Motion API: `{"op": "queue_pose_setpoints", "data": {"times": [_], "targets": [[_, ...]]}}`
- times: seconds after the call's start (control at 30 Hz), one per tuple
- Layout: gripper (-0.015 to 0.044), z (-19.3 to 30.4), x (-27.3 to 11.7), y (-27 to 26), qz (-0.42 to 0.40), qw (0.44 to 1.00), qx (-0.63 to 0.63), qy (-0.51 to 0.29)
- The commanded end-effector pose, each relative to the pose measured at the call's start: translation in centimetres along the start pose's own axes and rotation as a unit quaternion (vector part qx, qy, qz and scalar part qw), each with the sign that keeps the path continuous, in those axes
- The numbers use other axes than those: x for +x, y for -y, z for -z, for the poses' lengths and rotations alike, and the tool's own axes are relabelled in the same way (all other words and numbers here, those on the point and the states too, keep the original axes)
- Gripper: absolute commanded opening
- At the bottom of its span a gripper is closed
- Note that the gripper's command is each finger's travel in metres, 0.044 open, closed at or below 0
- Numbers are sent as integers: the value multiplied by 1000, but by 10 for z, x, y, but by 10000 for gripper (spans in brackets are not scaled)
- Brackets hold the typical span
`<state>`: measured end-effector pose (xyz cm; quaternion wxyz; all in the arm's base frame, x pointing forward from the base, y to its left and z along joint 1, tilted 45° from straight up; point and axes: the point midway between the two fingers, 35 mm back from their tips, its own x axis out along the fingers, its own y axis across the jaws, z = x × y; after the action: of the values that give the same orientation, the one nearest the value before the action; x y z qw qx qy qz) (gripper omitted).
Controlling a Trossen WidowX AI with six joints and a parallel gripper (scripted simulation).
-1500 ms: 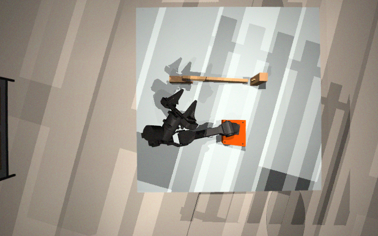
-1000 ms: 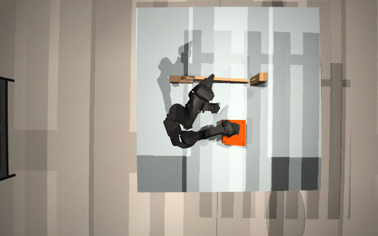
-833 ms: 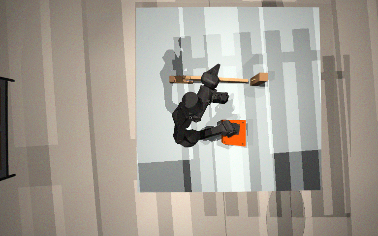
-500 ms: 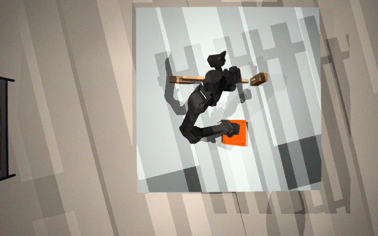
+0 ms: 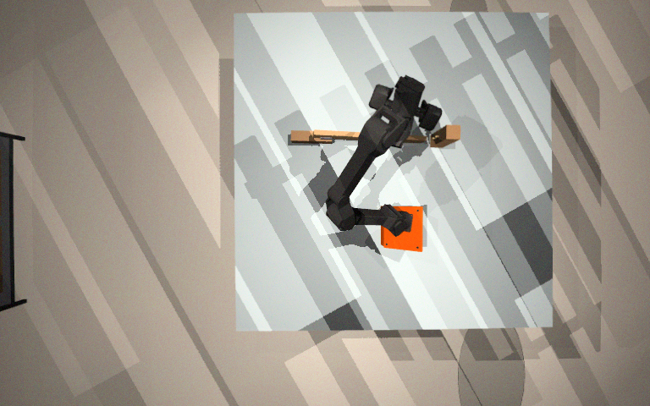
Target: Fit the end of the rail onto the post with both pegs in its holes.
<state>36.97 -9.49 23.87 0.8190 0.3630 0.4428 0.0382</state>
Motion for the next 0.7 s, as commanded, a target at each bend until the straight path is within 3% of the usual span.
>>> {"op": "queue_pose_setpoints", "data": {"times": [0.0,0.33,0.67], "targets": [[440,30,64,13,-31,976,-197,-87],[440,95,139,25,-124,859,-463,-182],[440,184,190,45,-269,626,-700,-211]]}}
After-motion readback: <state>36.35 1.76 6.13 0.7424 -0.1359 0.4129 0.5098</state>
